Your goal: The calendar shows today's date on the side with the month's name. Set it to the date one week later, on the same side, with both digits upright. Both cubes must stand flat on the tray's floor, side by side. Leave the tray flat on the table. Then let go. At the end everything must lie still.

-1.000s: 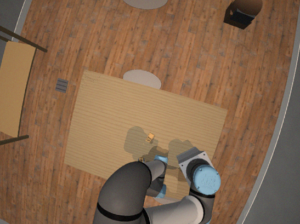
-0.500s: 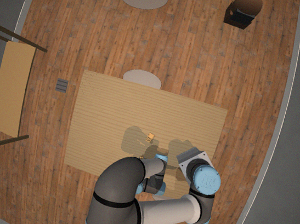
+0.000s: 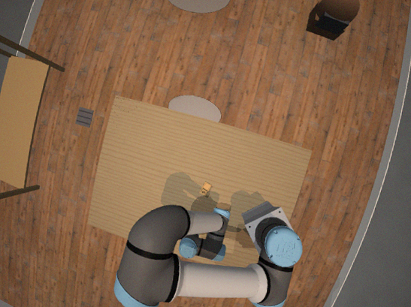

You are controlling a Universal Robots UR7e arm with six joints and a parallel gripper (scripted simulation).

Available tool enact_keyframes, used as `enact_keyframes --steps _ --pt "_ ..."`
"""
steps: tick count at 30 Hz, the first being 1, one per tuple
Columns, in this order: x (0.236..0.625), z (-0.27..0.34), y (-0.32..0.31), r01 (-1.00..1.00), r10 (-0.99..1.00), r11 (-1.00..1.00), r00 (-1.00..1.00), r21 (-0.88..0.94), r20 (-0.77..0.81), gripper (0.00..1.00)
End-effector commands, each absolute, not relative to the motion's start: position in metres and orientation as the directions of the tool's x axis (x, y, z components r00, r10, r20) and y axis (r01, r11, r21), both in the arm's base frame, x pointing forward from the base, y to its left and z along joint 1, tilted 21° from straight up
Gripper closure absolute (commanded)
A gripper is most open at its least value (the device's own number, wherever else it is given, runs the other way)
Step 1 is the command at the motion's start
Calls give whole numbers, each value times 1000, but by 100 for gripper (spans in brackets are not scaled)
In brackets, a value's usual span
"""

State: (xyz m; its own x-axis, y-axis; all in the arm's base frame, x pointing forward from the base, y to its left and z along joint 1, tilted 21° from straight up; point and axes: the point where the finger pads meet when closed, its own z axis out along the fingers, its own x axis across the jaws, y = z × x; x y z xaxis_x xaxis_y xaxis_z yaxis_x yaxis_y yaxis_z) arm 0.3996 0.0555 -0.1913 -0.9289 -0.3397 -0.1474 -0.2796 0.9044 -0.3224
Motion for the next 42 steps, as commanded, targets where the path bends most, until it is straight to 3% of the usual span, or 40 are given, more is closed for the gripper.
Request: enact_keyframes --steps 1,42 --pt "406 -205 51 -278 -340 905 -928 -323 -154 43" --pt "406 -209 50 -279 -341 904 -928 -324 -152 43"
